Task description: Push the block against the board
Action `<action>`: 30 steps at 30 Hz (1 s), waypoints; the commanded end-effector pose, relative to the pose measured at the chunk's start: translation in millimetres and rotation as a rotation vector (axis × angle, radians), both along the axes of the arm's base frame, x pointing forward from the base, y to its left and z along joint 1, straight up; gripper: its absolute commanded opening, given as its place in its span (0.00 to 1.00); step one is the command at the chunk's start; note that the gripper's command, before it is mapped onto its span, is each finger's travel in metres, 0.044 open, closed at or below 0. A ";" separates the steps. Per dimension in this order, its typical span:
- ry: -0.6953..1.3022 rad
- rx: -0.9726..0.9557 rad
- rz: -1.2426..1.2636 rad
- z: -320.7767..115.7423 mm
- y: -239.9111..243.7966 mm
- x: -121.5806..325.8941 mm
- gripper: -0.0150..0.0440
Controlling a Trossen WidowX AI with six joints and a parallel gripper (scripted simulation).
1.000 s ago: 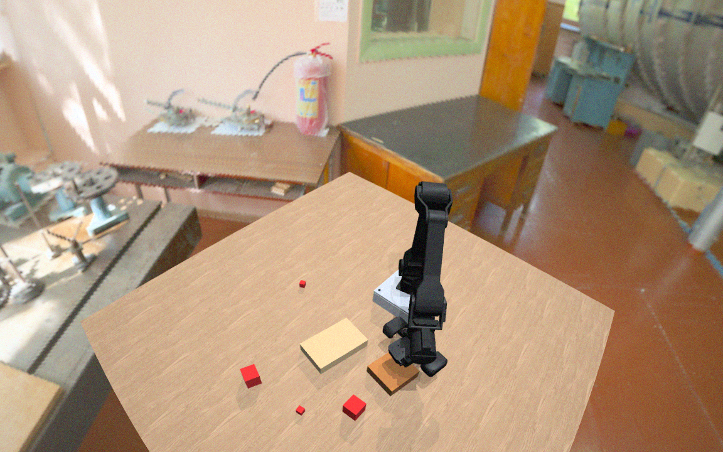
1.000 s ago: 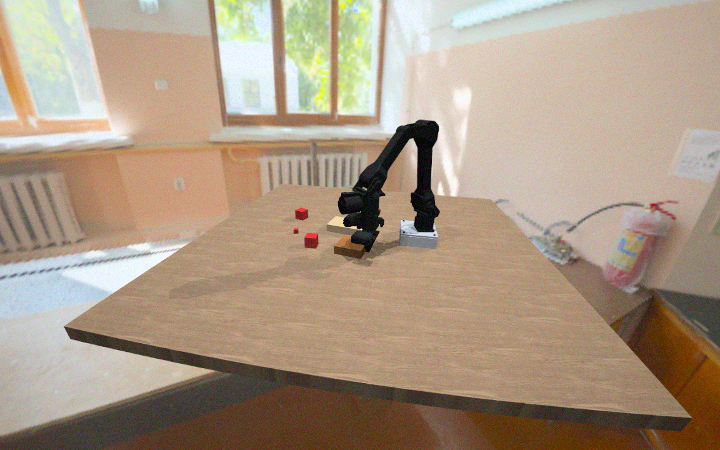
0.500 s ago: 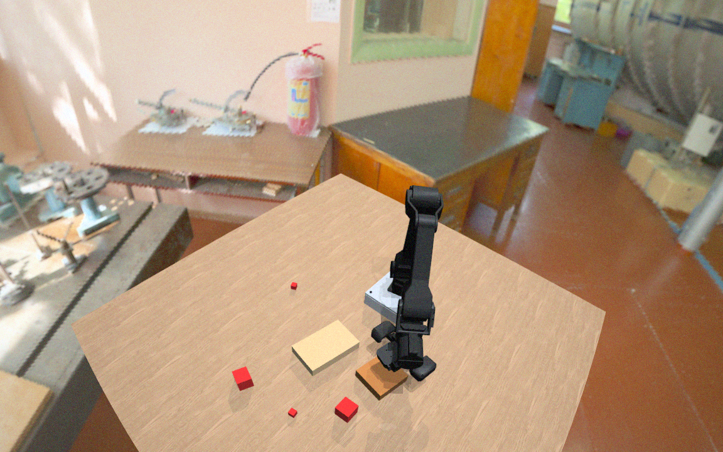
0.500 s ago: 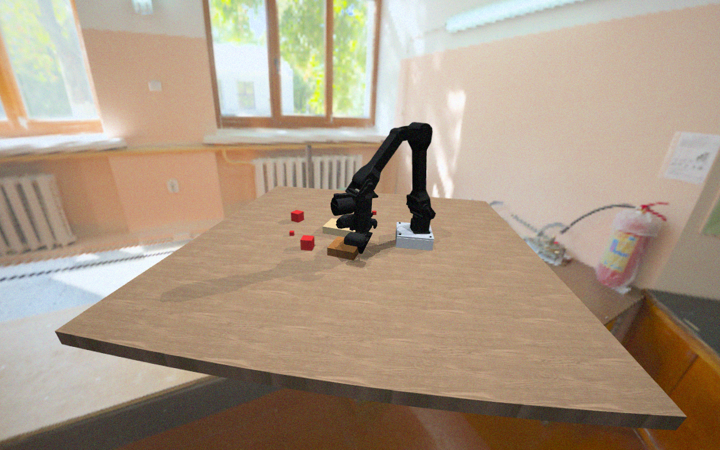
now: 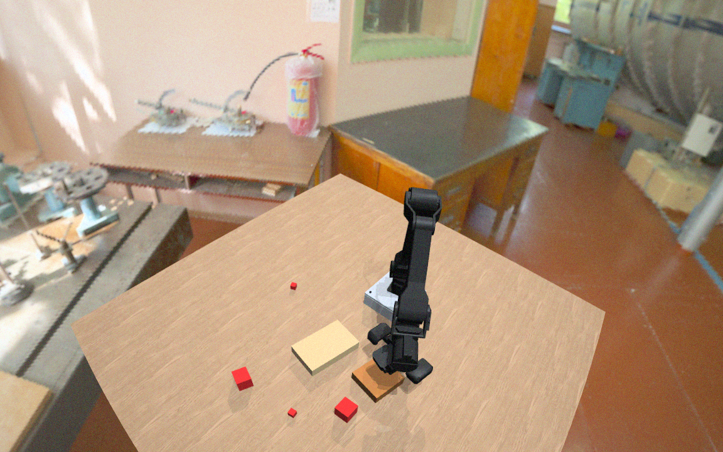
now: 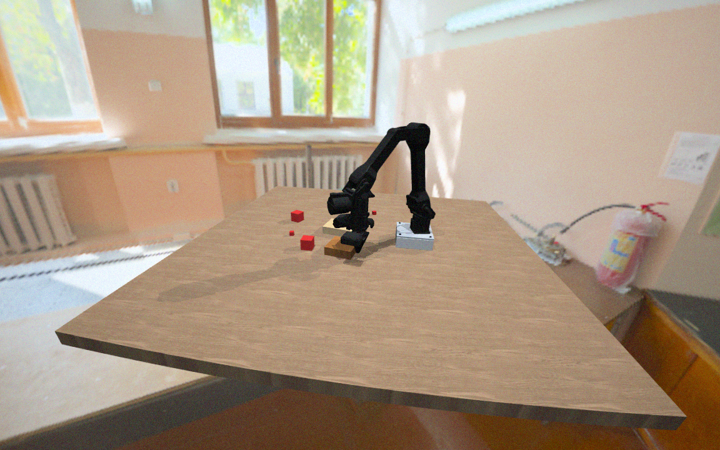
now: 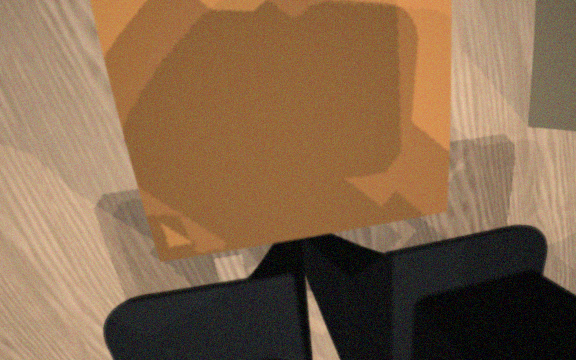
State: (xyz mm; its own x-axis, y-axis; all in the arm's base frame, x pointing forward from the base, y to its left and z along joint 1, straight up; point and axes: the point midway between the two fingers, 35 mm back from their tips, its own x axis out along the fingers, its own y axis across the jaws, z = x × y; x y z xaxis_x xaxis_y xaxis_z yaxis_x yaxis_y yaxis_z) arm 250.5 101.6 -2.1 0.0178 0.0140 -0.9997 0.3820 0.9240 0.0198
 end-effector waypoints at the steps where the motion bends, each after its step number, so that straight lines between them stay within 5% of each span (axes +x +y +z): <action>1: -0.004 -0.002 0.001 0.1 -2.3 5.0 0.25; 30: -0.005 -0.002 0.001 -0.1 -5.8 11.8 0.25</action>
State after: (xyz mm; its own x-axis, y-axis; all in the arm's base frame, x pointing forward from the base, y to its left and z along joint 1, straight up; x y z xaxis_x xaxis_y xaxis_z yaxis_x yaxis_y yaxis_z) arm 266.0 93.9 -2.4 0.0199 0.0150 -0.9997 0.3799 0.9248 0.0214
